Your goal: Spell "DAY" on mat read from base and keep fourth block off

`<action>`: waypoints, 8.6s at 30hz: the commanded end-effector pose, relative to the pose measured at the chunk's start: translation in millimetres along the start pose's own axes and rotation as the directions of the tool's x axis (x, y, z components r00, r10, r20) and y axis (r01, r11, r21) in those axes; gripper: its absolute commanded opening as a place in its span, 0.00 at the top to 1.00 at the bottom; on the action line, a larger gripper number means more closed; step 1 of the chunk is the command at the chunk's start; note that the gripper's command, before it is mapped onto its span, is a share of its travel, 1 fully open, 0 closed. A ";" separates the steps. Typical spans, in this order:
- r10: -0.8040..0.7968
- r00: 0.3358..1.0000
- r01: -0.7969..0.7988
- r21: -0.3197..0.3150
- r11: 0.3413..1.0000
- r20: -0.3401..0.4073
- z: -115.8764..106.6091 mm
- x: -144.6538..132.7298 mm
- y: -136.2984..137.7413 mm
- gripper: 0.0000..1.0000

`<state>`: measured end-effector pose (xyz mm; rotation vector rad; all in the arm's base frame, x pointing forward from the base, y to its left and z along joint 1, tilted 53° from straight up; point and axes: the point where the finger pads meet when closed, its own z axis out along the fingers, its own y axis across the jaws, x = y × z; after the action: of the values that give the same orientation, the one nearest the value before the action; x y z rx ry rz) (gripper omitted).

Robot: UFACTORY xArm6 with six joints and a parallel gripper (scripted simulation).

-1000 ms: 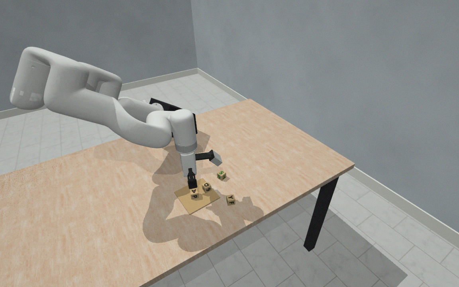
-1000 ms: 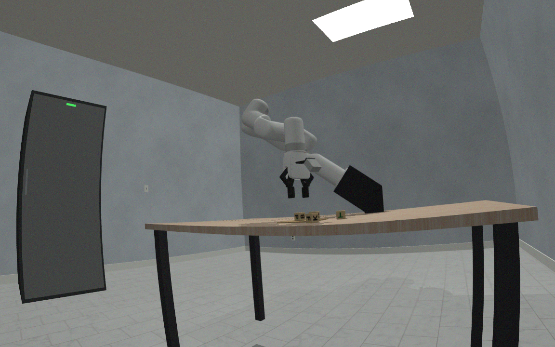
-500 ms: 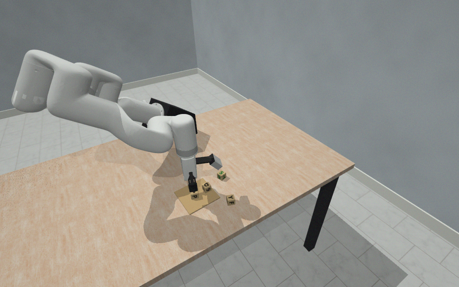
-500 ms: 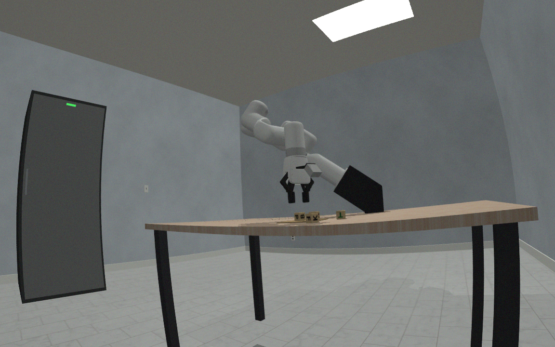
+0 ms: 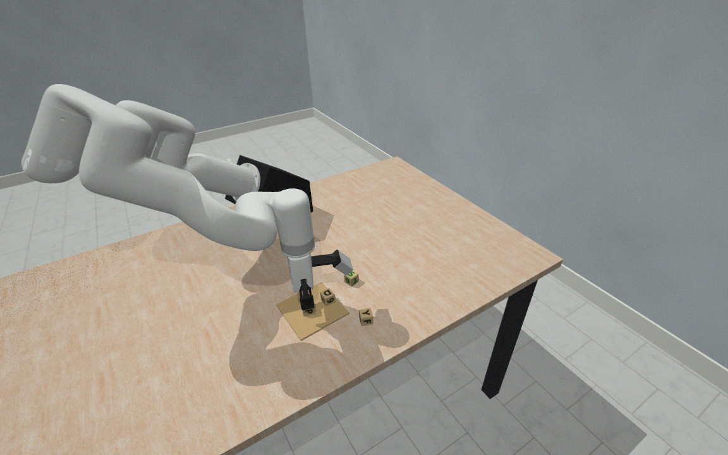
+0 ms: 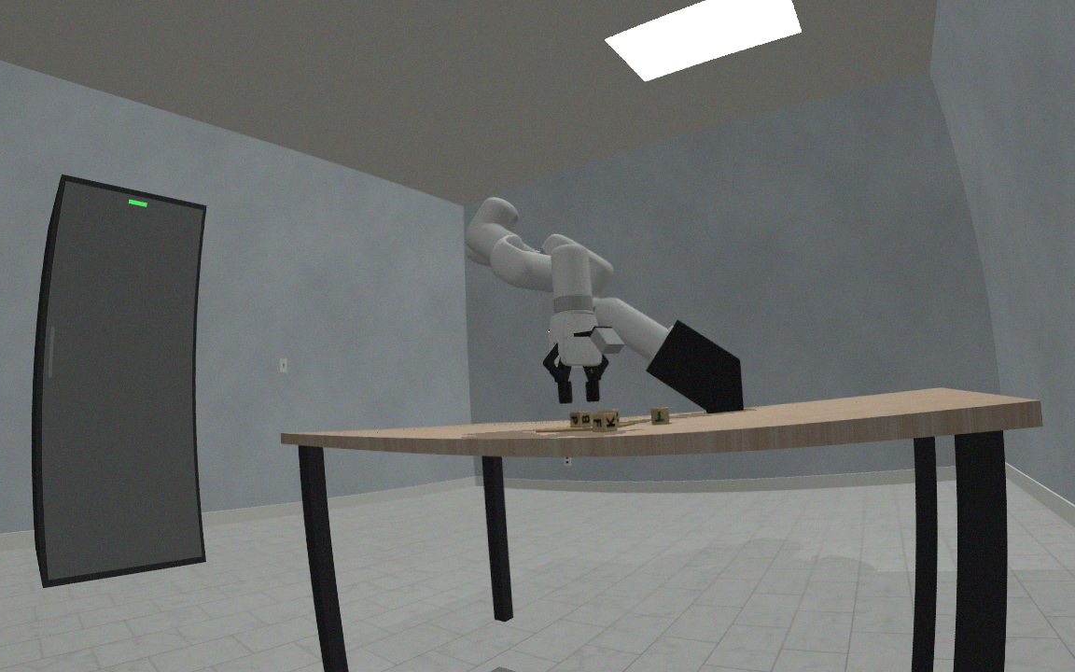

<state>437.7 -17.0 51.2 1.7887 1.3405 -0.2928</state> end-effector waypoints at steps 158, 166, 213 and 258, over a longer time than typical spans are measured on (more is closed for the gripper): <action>0.001 1.000 -0.001 -0.002 1.000 -0.002 41.4 1.2 1.8 0.31; 0.001 1.000 -0.001 -0.002 1.000 -0.002 41.4 1.2 1.8 0.31; 0.001 1.000 -0.001 -0.002 1.000 -0.002 41.4 1.2 1.8 0.73; -0.131 0.991 0.131 -0.002 0.991 -0.002 -58.7 4.6 -1.5 0.73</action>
<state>421.6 25.9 85.5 1.7786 1.3546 -0.3019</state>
